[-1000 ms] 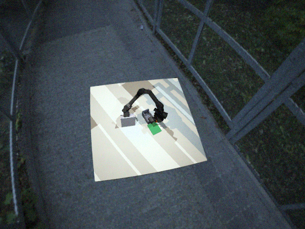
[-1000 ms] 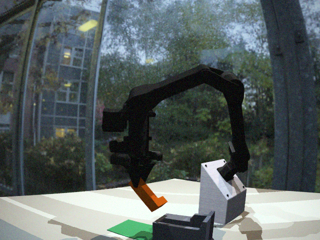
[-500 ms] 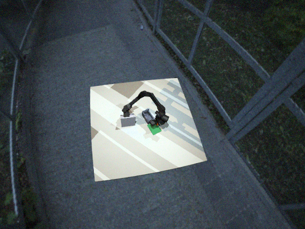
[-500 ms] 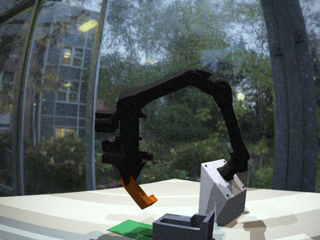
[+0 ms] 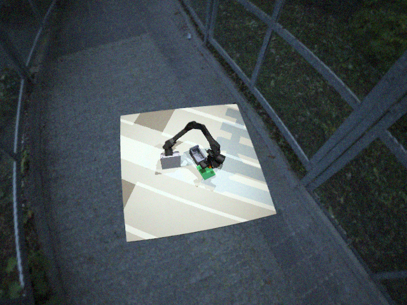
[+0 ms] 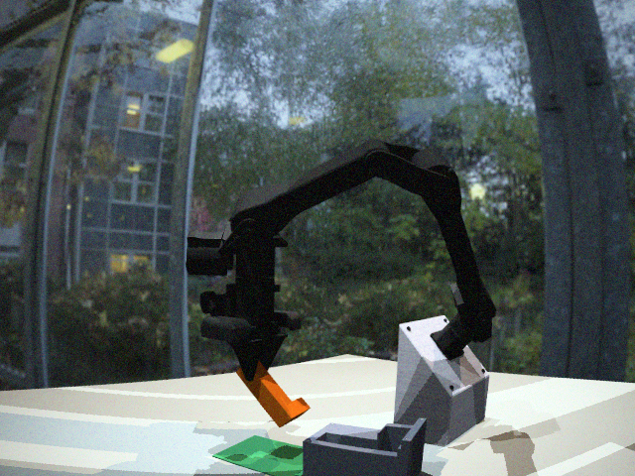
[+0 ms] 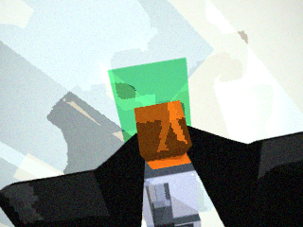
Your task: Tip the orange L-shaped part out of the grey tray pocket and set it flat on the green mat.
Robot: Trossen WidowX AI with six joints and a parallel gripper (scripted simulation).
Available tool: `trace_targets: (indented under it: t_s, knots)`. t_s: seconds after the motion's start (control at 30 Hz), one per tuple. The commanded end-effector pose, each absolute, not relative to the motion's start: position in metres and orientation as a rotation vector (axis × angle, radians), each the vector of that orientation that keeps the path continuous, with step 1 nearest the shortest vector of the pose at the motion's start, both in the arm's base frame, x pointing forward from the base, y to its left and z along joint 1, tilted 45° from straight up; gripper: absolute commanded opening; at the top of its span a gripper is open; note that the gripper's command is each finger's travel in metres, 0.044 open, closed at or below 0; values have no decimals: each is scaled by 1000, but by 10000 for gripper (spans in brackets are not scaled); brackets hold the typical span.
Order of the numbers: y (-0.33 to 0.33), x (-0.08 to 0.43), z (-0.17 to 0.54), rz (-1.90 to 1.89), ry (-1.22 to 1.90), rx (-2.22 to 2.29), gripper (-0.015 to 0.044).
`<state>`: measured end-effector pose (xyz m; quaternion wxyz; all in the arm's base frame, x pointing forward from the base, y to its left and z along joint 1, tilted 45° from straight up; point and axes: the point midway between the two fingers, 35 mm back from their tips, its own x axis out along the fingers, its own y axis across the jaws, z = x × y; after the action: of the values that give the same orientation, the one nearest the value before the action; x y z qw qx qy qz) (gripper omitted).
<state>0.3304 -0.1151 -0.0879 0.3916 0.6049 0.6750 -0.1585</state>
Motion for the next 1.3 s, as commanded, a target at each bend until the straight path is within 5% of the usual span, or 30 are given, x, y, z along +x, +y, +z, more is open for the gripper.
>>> trace_targets:
  t_s: [0.0,1.27]
  knots:
    - [-108,329,-95,-406,1725,1546,0]
    - [-71,330,-132,-403,1725,1548,0]
